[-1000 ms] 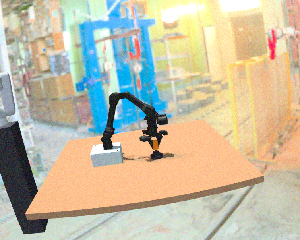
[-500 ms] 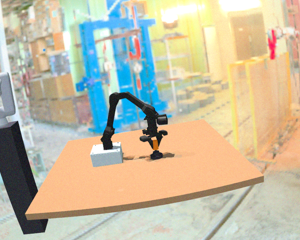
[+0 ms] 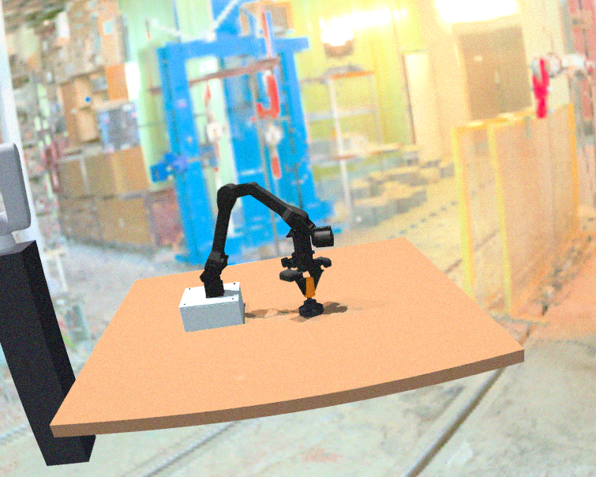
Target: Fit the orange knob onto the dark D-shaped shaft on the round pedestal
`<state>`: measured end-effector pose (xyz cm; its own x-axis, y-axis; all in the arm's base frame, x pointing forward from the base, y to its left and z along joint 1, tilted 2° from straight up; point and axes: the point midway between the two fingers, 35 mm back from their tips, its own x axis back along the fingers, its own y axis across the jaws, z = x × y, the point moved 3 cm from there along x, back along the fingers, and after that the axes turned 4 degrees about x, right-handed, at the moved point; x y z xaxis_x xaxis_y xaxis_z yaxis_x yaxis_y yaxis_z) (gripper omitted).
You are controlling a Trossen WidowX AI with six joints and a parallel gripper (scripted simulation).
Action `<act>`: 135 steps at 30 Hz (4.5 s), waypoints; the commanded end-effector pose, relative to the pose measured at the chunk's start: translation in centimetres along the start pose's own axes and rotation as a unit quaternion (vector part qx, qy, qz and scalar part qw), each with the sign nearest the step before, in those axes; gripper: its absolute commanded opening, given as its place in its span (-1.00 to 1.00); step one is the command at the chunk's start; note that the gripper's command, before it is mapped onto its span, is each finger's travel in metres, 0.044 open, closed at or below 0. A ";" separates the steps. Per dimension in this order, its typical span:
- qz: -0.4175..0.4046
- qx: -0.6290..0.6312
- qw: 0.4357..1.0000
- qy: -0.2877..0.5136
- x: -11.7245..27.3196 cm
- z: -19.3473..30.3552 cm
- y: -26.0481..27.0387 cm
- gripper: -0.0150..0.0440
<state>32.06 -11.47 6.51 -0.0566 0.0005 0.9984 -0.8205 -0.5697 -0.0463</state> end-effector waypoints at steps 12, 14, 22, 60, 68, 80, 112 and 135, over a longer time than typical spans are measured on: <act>0.002 0.013 1.000 0.001 -0.1 -0.2 0.1 -0.49; 0.002 0.013 1.000 0.001 -0.2 -0.2 0.1 -0.49; 0.002 0.013 1.000 0.001 -0.4 -0.1 0.0 -0.49; 0.002 0.117 0.993 0.001 -0.2 -0.2 0.1 -0.49; 0.002 0.117 0.993 0.002 -0.4 -0.1 0.1 -0.49; 0.002 0.117 0.993 0.002 0.0 0.0 0.0 -0.49; 0.002 0.220 0.975 0.002 -0.3 -0.2 0.1 -0.49; 0.002 0.157 0.988 0.002 0.2 0.1 -0.1 -0.49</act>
<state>31.98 -11.43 6.44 -0.0547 -0.0014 0.9985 -0.5434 -0.8389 -0.0309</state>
